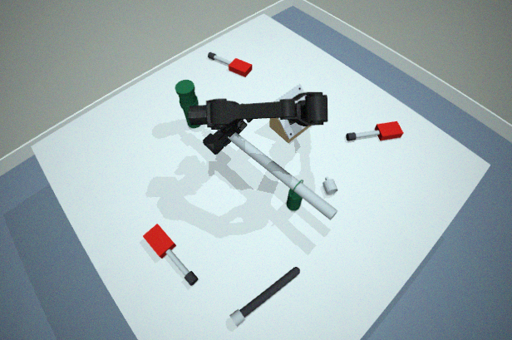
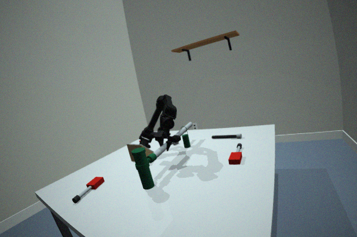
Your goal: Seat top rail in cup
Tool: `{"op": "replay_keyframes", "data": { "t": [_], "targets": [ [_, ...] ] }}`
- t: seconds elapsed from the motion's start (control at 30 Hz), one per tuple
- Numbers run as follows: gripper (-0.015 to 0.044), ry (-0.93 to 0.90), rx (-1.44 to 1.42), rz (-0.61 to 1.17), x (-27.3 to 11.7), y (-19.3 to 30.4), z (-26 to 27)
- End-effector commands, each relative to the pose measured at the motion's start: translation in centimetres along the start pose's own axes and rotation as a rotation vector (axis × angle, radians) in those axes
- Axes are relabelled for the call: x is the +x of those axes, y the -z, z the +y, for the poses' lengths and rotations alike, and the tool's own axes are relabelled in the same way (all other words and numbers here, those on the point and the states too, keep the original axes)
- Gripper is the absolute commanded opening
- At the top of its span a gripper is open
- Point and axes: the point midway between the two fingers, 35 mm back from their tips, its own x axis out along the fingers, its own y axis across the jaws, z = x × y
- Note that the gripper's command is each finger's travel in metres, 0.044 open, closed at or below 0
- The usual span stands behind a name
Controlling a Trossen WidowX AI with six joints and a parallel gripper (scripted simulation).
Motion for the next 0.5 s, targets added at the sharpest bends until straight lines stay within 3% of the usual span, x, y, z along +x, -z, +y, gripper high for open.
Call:
{"op": "replay_keyframes", "data": {
  "t": [0.0, 0.47],
  "targets": [
    [0.0, -0.011, 0.003, -0.016, -0.43, -0.55, 0.09],
    [0.0, 0.0, 0.0, 0.0, 0.0, 0.0, 0.0]
  ]
}}
